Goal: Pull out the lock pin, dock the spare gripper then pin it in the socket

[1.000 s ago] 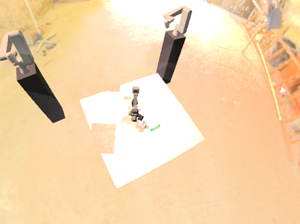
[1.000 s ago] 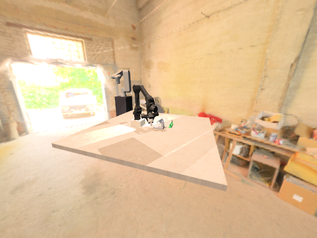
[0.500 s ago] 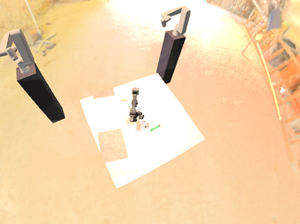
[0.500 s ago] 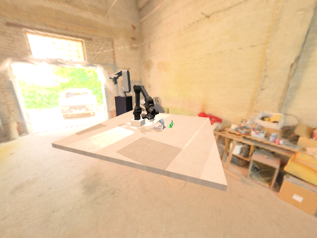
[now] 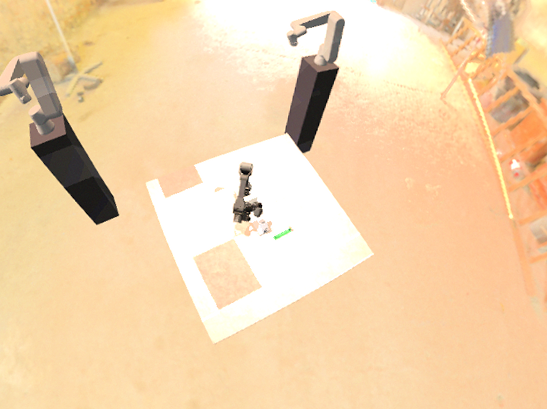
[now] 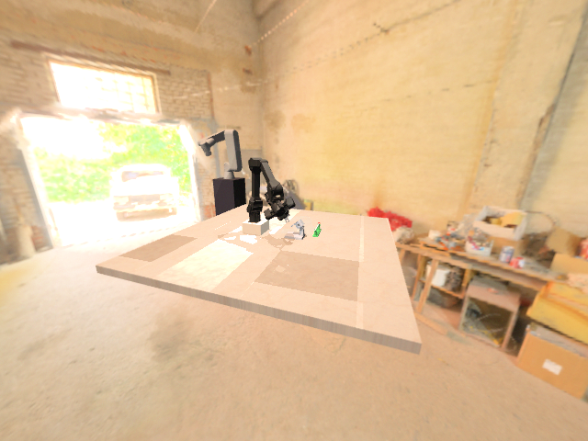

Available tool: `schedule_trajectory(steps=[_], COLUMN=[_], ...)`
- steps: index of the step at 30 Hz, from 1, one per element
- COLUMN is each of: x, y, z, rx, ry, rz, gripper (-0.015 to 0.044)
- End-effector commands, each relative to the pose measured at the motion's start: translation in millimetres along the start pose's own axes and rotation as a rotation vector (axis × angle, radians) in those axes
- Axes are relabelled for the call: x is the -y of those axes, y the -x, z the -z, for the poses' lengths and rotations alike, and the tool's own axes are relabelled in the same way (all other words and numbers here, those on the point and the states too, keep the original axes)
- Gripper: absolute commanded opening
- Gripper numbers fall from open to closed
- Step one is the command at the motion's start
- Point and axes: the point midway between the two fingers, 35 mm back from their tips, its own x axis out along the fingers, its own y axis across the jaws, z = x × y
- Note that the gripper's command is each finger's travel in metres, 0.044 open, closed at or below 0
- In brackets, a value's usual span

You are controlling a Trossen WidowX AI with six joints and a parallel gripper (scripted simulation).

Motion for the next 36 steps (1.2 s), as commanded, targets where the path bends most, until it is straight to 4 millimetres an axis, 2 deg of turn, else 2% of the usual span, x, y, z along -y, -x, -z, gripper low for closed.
schedule_trajectory(steps=[1, 13, 19, 25, 36], x=[-11, -34, -35, -40, -39], y=[5, 20, 20, 14, 6], z=[2, 7, 6, -6, -13], rx=[-0.035, -0.105, -0.105, -0.096, -0.096], ry=[0.0, -0.025, -0.025, -0.022, -0.02], rz=[-0.087, -0.307, -0.31, -0.311, -0.312], gripper=[0.0, 0.0, 0.0, 0.0, 0.0])
